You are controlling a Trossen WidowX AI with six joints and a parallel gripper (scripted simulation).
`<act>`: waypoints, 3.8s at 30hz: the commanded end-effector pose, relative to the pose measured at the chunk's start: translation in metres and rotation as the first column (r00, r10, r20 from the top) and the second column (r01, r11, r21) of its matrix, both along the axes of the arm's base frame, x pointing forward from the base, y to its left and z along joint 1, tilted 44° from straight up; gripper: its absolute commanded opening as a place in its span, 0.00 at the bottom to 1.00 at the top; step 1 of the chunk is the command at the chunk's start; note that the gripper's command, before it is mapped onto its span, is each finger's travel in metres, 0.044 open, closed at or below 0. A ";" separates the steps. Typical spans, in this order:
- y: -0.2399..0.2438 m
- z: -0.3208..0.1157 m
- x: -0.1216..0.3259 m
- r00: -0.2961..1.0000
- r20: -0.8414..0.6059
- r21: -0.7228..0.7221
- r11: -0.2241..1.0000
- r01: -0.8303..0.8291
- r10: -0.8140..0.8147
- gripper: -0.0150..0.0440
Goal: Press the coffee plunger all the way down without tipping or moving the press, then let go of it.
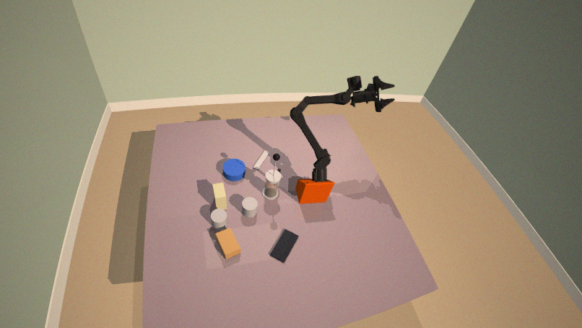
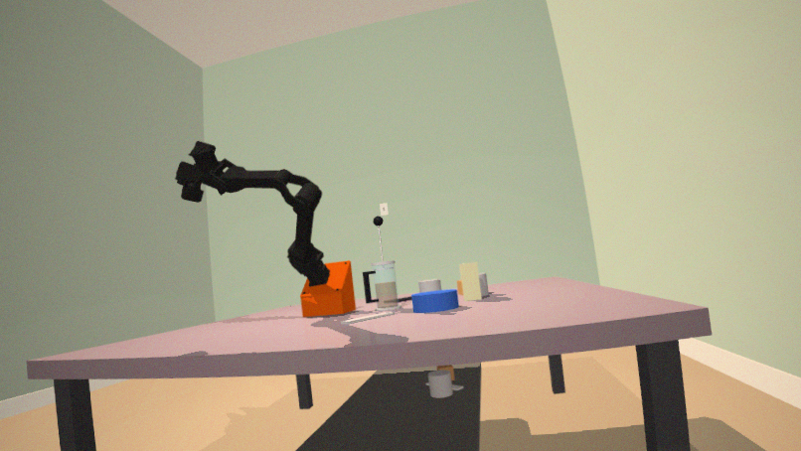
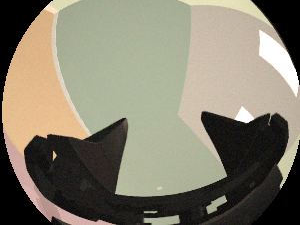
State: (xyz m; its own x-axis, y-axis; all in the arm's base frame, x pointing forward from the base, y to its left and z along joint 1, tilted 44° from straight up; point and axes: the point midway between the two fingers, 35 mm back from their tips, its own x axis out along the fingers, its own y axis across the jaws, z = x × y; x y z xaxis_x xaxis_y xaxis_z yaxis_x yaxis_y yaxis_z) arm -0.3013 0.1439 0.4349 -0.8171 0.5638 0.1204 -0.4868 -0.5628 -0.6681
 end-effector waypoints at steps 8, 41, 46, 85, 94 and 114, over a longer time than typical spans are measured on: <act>0.022 -0.018 0.005 0.997 0.033 -0.068 0.995 0.078 -0.076 1.00; 0.127 -0.253 0.375 -0.392 0.560 -0.416 -0.657 0.628 -0.730 1.00; 0.077 -0.256 0.439 -0.694 0.528 -0.313 -0.872 0.377 -0.489 1.00; -0.048 -0.295 0.509 -0.913 0.390 -0.193 -0.980 0.043 -0.117 1.00; -0.056 -0.295 0.520 -0.918 0.380 -0.186 -0.982 0.042 -0.111 1.00; -0.056 -0.295 0.521 -0.919 0.379 -0.185 -0.982 0.042 -0.110 0.47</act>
State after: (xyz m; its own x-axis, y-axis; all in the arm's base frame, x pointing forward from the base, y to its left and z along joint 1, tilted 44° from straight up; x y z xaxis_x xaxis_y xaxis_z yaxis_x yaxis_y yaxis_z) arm 0.2196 0.0875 0.1394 0.8204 -0.4823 -0.3070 0.1619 0.7110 -0.6843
